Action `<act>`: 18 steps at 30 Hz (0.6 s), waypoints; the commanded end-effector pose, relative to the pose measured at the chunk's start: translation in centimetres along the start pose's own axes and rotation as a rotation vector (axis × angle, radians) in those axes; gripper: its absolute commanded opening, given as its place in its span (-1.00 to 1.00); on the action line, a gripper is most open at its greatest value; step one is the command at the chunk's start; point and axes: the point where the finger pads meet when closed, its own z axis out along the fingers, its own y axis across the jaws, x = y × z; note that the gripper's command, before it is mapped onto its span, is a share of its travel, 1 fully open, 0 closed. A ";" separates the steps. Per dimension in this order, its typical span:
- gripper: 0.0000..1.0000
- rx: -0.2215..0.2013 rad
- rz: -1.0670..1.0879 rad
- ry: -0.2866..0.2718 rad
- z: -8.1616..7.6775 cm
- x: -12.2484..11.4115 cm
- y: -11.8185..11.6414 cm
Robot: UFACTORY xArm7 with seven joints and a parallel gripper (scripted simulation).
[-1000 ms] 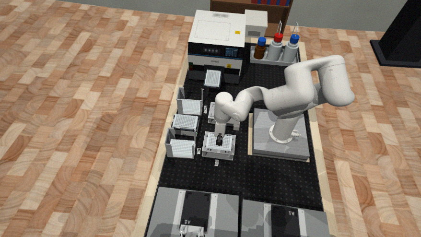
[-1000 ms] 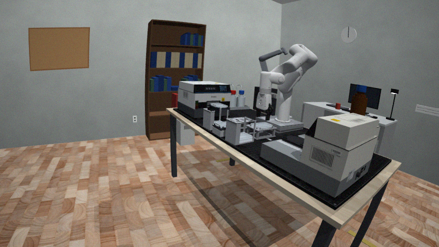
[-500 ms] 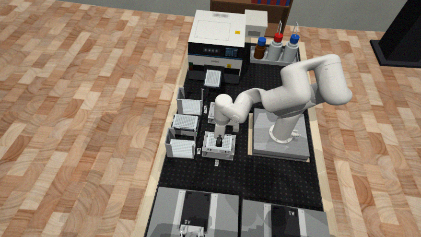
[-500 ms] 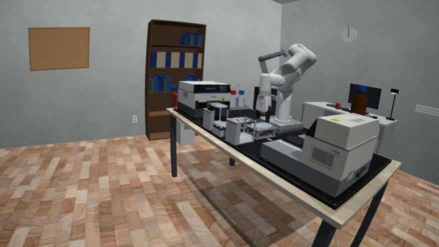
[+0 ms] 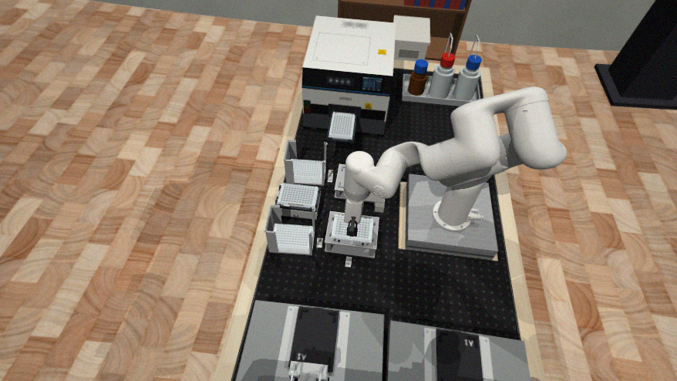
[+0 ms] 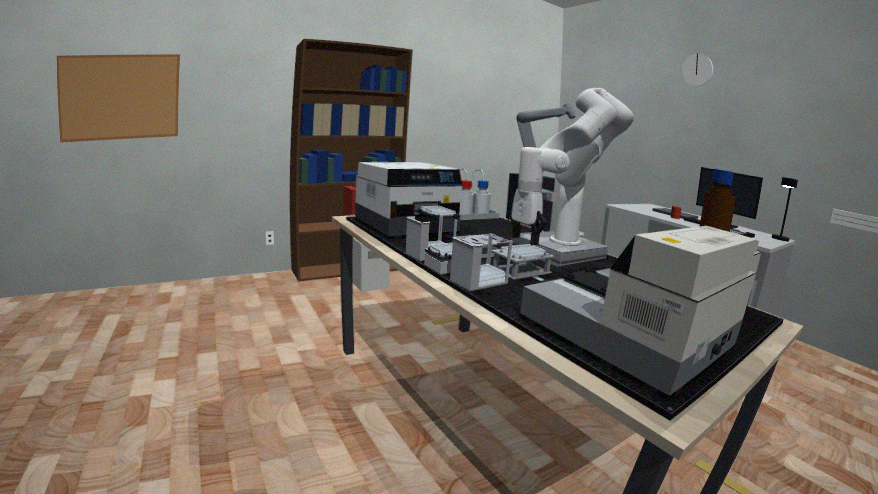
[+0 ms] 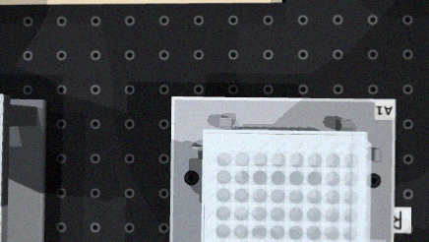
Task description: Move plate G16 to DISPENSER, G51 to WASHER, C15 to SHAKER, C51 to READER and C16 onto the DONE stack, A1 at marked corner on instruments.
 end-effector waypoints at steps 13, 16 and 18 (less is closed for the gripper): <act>1.00 -0.001 0.000 -0.003 1.5 -0.1 0.0; 1.00 -0.001 0.000 -0.003 1.7 -0.1 0.0; 1.00 -0.001 0.000 -0.003 1.8 -0.1 0.0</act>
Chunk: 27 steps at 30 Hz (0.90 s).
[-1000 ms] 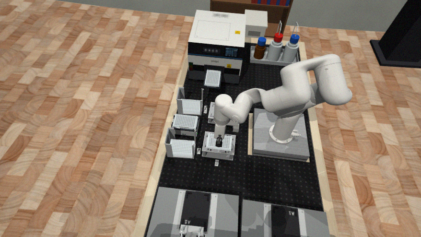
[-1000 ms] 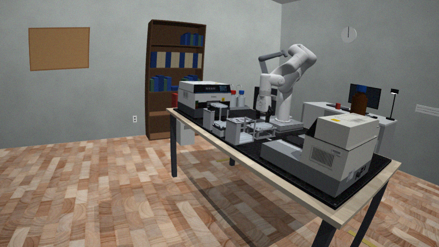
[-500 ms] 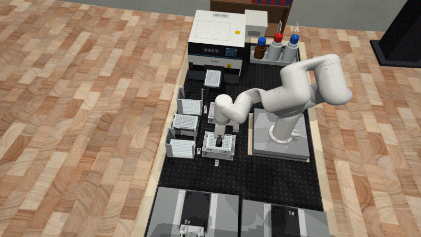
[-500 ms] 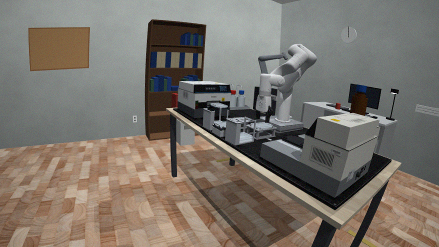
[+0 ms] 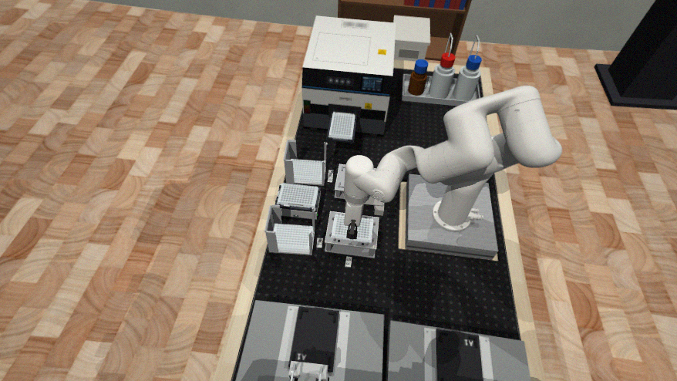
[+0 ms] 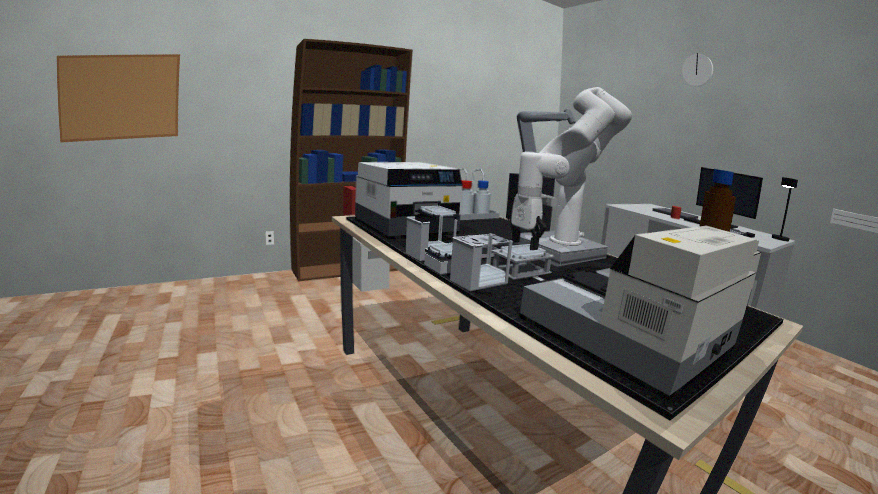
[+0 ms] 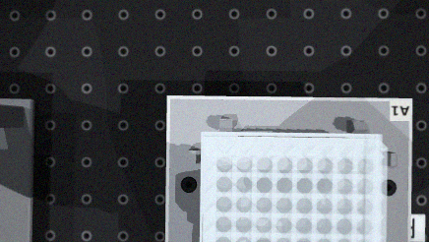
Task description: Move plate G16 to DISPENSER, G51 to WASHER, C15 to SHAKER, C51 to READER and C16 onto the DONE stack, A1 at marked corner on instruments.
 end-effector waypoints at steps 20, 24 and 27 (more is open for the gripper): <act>1.00 -0.001 0.000 -0.003 0.2 -0.2 0.0; 1.00 -0.001 0.000 -0.003 0.4 -0.2 0.0; 1.00 -0.001 0.000 -0.003 0.5 -0.2 0.0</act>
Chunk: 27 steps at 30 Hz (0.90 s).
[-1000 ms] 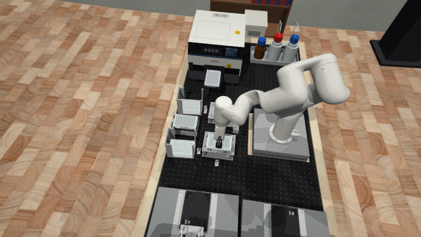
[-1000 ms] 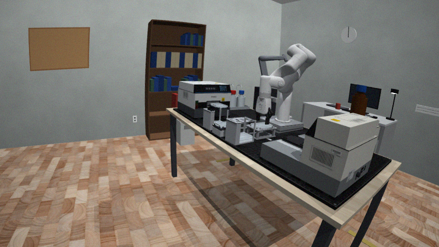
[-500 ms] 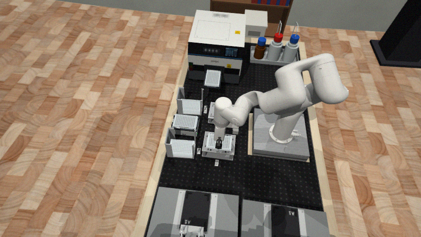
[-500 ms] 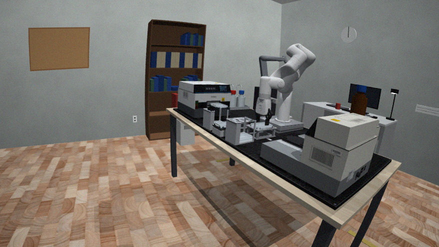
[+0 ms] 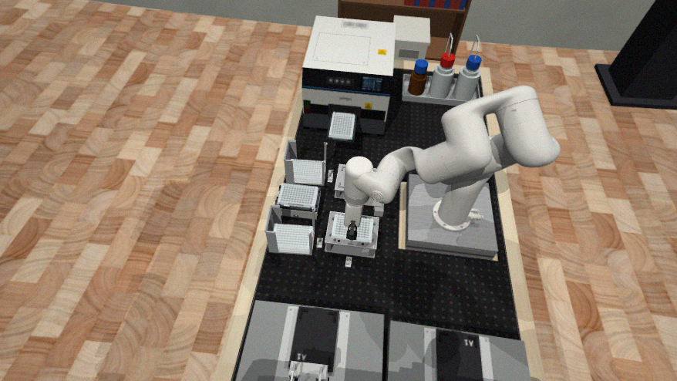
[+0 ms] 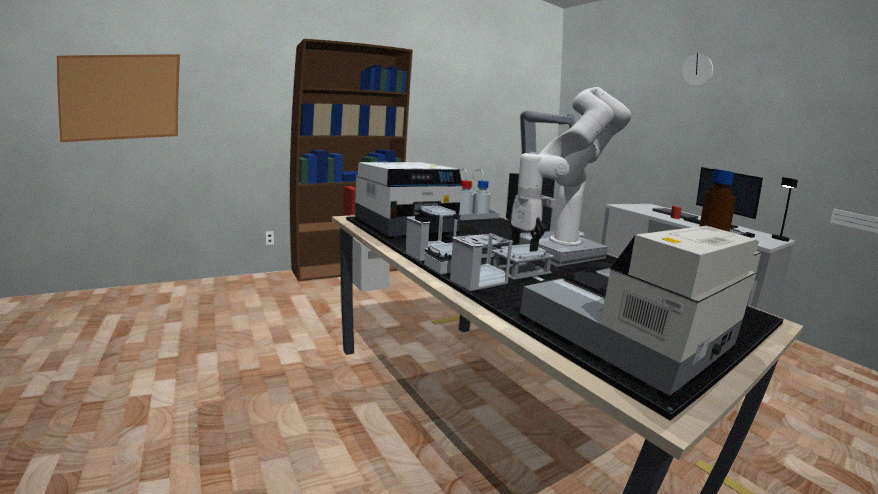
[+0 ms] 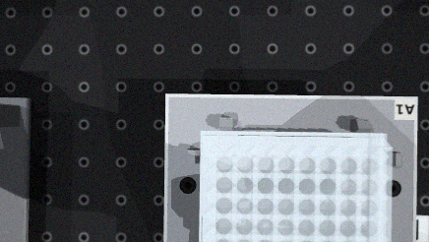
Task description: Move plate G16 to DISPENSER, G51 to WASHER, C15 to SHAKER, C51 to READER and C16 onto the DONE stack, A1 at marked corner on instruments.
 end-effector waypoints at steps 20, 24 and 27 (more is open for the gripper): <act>1.00 -0.001 0.000 -0.003 0.6 -0.1 0.0; 1.00 -0.001 0.000 -0.003 0.8 -0.1 0.0; 1.00 -0.001 0.000 -0.003 0.8 -0.1 0.0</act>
